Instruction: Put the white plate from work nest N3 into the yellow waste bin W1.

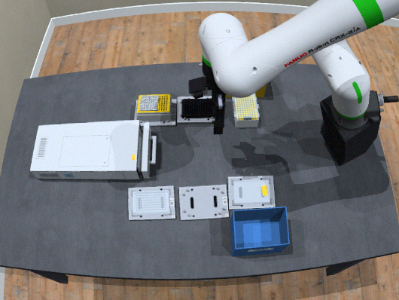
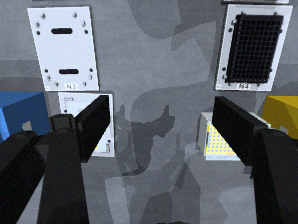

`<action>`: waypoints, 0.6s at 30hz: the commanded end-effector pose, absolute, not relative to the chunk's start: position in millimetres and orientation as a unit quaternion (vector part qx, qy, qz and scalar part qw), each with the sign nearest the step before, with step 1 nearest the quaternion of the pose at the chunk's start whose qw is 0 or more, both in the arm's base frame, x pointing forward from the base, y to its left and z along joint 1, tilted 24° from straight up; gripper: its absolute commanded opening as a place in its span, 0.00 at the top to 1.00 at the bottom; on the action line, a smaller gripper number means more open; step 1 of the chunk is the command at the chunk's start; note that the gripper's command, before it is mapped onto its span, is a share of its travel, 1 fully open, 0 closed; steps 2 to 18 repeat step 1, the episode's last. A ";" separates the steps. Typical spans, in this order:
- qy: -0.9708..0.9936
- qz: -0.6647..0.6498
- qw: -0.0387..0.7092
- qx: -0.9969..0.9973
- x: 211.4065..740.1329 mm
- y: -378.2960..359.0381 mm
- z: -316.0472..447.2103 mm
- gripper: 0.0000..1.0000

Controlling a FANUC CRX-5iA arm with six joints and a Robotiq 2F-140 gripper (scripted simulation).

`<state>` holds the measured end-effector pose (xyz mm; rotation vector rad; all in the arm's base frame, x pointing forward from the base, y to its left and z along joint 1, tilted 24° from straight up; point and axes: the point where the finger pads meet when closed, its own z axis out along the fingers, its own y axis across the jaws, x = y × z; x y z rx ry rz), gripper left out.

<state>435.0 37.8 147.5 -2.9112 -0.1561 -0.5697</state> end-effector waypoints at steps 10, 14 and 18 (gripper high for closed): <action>-0.052 -0.192 0.085 -0.976 435.4 37.6 148.2 0.30; -0.052 -0.192 0.085 -0.976 435.4 37.6 148.2 0.30; -0.052 -0.192 0.085 -0.976 435.4 37.6 148.2 0.30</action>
